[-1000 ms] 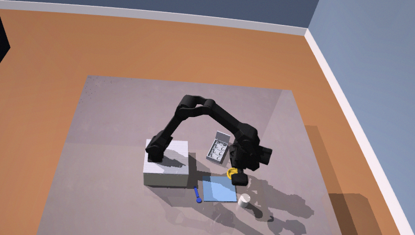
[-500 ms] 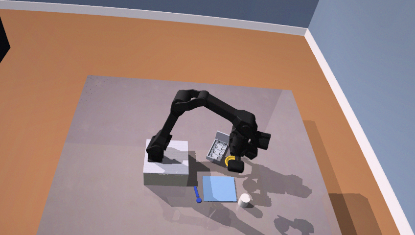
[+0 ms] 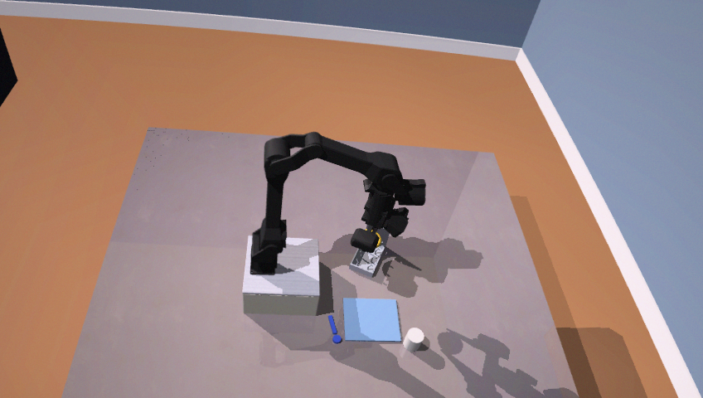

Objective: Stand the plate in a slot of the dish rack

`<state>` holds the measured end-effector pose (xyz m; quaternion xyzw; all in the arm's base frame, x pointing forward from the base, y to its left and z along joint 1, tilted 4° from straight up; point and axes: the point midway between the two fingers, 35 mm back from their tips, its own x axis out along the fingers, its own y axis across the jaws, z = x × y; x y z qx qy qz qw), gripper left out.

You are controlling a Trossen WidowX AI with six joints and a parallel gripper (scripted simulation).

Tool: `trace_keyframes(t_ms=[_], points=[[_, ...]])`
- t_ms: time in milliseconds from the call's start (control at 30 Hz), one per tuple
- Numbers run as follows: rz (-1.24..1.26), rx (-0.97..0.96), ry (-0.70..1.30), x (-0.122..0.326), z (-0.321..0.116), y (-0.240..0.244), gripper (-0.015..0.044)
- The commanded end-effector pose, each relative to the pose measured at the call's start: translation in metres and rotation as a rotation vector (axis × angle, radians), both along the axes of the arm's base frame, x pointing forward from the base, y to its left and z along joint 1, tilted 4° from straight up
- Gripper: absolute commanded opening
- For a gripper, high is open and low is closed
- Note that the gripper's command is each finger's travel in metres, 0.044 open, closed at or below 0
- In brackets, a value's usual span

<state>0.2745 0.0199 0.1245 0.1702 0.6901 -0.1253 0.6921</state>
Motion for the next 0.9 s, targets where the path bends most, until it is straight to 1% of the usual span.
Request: trace_keyframes(t_ms=[0,400,867], points=[[0.015,0.028,-0.014,0.002,-0.004,0.003,0.0000],[0.267,0.227,-0.138,0.026,-0.045,0.016,0.0000],[0.553,0.396,-0.362,0.043,-0.081,0.024,0.0000]])
